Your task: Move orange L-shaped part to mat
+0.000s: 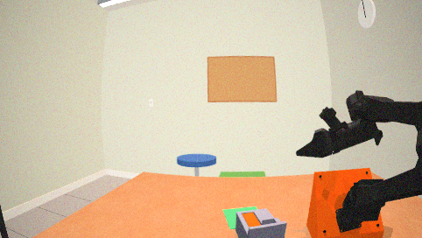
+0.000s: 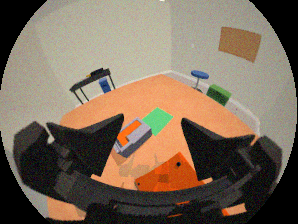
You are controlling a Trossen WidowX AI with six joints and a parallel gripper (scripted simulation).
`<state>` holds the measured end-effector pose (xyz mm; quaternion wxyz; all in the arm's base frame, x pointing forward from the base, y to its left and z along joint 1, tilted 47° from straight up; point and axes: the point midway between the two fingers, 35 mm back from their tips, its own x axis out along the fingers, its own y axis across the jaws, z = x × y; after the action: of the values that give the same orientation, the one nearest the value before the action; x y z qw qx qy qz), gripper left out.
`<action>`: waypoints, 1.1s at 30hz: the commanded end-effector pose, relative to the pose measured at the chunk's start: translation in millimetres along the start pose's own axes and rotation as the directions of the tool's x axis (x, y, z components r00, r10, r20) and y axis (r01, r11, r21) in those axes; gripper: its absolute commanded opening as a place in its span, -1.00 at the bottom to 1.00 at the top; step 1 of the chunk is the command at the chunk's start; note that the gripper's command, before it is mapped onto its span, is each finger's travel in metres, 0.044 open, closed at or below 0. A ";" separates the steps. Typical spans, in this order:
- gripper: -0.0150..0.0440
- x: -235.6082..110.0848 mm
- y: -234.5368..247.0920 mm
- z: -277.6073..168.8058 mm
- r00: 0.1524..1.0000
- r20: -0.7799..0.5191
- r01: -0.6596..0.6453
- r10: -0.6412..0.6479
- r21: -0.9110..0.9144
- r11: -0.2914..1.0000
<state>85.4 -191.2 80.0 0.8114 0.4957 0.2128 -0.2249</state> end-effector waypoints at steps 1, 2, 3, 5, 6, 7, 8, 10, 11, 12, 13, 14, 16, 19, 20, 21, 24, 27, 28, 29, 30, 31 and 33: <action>0.78 0.8 0.8 0.0 1.000 -0.009 -0.002 0.002 -0.007 1.000; 0.69 1.9 1.9 0.0 1.000 -0.022 -0.003 0.003 -0.014 1.000; 0.60 3.8 4.2 0.0 0.999 -0.043 -0.009 0.008 -0.026 1.000; 0.42 10.1 11.7 -0.5 0.993 -0.113 -0.032 0.024 -0.068 0.997; 0.33 14.1 16.8 -1.0 0.987 -0.159 -0.048 0.033 -0.094 0.994; 0.24 18.6 22.5 -1.7 0.977 -0.210 -0.068 0.041 -0.124 0.990; 0.15 23.4 28.5 -3.6 0.963 -0.265 -0.088 0.046 -0.149 0.985; 0.12 33.0 40.6 -6.9 0.930 -0.364 -0.133 0.051 -0.206 0.969; 0.12 36.7 46.1 -8.6 0.911 -0.408 -0.157 0.051 -0.229 0.961; 0.12 40.6 52.5 -10.7 0.888 -0.458 -0.186 0.051 -0.254 0.949; 0.12 45.2 59.3 -13.5 0.862 -0.504 -0.217 0.051 -0.278 0.936; 0.12 49.4 65.5 -16.3 0.837 -0.546 -0.249 0.042 -0.310 0.918; 0.12 56.4 79.5 -22.9 0.768 -0.640 -0.321 0.028 -0.346 0.882; 0.12 65.5 101.0 -35.7 0.645 -0.764 -0.436 -0.014 -0.383 0.814; 0.12 68.1 108.4 -40.4 0.598 -0.801 -0.478 -0.031 -0.387 0.789; 0.12 70.3 115.9 -45.3 0.548 -0.835 -0.519 -0.051 -0.387 0.762; 0.12 75.3 136.7 -60.6 0.402 -0.908 -0.633 -0.117 -0.368 0.681; 0.12 76.0 141.6 -64.4 0.366 -0.921 -0.659 -0.135 -0.359 0.661; 0.12 76.0 141.6 -64.4 0.366 -0.921 -0.659 -0.135 -0.359 0.661; 0.12 76.0 141.6 -64.4 0.366 -0.921 -0.659 -0.135 -0.359 0.661; 0.12 76.0 141.6 -64.4 0.366 -0.921 -0.659 -0.135 -0.359 0.661; 0.12 76.0 141.6 -64.4 0.366 -0.921 -0.659 -0.135 -0.359 0.661; 0.12 76.0 141.6 -64.4 0.366 -0.921 -0.659 -0.135 -0.359 0.661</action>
<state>218.1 -87.8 108.4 0.7130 0.2345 0.5828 0.3113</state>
